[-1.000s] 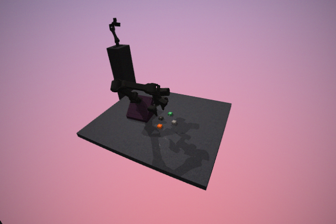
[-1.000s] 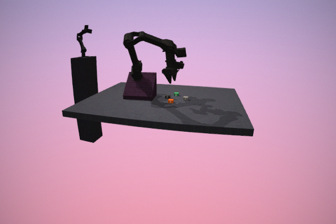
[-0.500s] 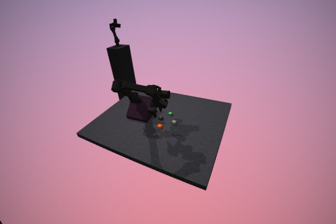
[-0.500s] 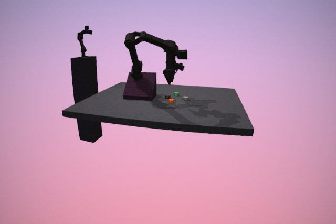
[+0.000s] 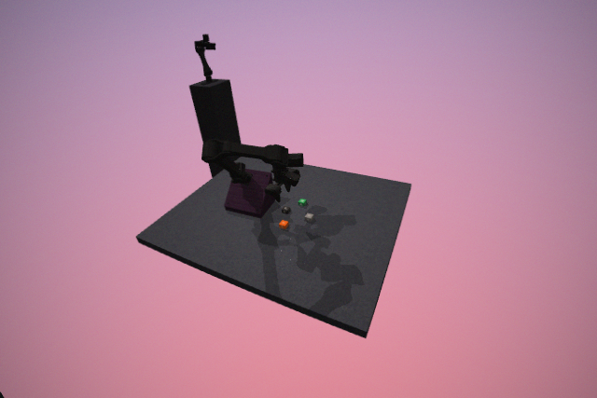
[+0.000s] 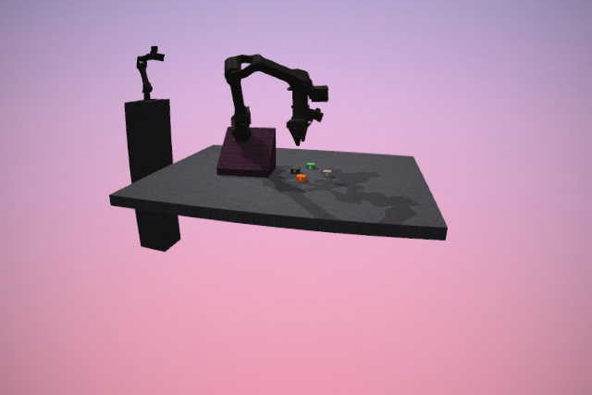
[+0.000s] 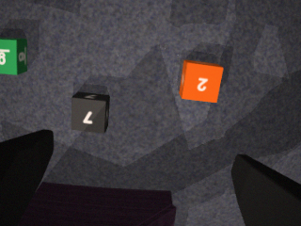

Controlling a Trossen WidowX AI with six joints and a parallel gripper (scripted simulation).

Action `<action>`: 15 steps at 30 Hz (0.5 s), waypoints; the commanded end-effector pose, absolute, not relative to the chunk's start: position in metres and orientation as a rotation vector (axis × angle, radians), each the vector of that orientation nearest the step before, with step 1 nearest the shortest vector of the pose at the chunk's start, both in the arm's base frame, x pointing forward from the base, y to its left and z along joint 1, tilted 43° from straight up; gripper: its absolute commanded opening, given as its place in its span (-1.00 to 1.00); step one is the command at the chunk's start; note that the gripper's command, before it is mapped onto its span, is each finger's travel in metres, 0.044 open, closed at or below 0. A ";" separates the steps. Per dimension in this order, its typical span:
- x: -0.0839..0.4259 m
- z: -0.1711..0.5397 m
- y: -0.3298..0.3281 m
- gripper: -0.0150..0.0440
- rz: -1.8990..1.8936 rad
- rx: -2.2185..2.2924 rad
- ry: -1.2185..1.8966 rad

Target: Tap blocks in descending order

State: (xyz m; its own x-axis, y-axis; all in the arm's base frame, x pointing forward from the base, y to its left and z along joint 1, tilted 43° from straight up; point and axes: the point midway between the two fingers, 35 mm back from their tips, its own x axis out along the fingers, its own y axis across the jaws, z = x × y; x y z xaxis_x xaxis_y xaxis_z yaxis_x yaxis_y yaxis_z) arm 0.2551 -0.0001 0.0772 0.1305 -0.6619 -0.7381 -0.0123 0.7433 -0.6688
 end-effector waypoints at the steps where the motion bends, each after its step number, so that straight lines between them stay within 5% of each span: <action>1: 0.224 0.042 0.028 0.86 -0.511 -0.632 1.399; 15: 0.218 0.036 0.032 0.86 -0.515 -0.634 1.398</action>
State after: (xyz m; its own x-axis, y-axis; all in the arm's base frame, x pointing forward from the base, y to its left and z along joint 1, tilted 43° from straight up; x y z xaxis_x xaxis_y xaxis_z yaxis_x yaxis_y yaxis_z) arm 0.2192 0.0320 0.0375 0.1170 -0.6729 -0.7305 -0.0385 0.7319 -0.6803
